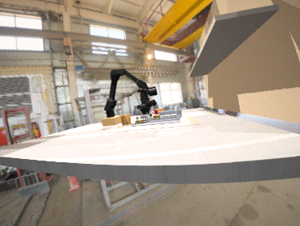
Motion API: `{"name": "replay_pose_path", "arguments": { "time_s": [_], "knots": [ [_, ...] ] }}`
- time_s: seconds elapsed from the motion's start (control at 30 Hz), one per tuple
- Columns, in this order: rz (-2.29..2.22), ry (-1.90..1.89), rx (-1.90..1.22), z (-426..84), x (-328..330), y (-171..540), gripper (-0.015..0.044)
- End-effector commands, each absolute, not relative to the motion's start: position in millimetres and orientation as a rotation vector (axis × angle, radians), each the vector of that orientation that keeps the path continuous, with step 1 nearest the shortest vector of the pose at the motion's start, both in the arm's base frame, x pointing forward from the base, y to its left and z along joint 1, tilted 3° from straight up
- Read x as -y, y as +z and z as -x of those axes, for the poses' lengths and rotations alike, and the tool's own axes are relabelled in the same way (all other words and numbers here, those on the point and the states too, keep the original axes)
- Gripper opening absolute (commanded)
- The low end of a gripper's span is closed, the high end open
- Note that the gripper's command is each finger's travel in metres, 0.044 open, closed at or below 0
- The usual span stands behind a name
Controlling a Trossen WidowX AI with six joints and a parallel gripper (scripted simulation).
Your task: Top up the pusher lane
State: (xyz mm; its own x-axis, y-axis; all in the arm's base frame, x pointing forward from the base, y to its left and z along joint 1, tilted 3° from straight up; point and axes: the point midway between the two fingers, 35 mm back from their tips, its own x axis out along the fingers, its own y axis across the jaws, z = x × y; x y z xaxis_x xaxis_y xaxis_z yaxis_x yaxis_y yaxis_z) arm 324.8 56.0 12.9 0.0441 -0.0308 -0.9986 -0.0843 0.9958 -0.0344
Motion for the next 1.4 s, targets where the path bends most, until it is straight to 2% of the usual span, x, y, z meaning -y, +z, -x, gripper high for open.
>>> {"name": "replay_pose_path", "arguments": {
  "time_s": [0.0,0.67,1.03,1.37],
  "knots": [
    [0.097,0.042,-1.516,-326.3,-55.8,13.7,0.0000],
    [0.097,0.042,-1.516,-322.1,-55.9,12.7,0.0000],
    [0.097,0.042,-1.516,-322.2,-55.9,12.4,0.0289],
    [0.097,0.042,-1.516,-320.8,-56.6,32.1,0.0296]
  ]
}}
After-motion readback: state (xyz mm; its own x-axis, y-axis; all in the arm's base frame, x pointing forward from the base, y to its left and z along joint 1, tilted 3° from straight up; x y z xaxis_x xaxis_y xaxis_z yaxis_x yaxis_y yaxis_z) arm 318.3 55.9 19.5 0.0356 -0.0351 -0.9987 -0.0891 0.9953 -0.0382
